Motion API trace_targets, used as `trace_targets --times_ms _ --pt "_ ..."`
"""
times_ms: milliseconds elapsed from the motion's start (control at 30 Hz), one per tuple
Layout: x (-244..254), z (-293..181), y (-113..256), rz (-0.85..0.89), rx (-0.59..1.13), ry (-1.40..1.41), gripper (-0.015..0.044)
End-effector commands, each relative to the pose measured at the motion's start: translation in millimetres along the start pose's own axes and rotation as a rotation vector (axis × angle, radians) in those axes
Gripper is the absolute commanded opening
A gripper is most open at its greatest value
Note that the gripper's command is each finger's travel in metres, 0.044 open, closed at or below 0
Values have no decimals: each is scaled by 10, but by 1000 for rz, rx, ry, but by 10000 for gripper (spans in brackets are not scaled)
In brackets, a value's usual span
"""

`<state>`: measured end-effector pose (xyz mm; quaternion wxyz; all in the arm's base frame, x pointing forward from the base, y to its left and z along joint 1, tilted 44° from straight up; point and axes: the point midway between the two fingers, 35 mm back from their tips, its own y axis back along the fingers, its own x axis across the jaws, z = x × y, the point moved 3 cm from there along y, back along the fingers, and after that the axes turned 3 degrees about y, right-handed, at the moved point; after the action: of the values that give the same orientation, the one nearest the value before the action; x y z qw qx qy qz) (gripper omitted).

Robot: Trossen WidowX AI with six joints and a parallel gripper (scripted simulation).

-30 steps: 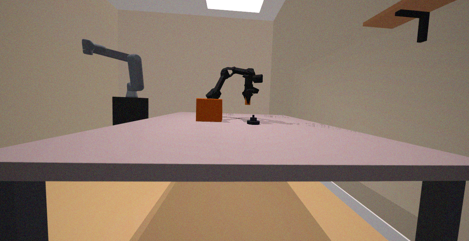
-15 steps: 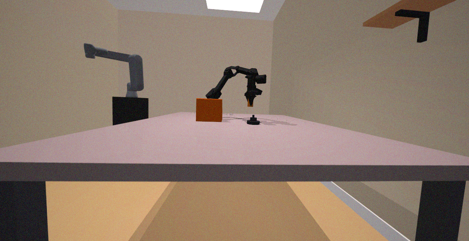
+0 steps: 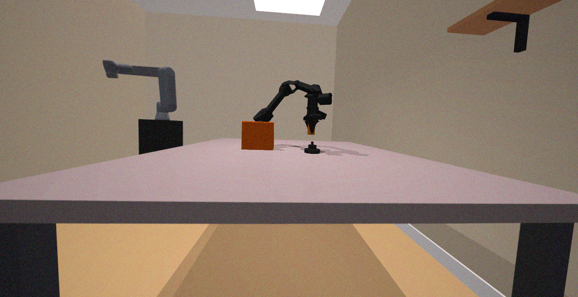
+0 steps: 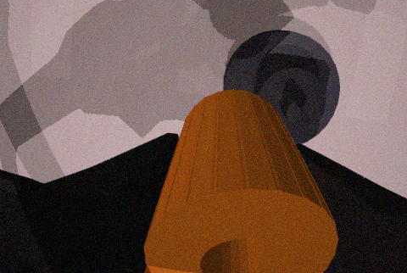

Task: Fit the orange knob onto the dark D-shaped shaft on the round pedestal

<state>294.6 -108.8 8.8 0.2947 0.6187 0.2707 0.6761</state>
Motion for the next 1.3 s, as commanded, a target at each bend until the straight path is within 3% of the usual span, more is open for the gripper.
trace_targets --times_ms 0,667,1267 --pt "-151 2 -7 -11 -9 6 0" --pt "-376 -17 -361 -7 -9 8 0" --pt "-380 14 -353 -7 -9 12 0"
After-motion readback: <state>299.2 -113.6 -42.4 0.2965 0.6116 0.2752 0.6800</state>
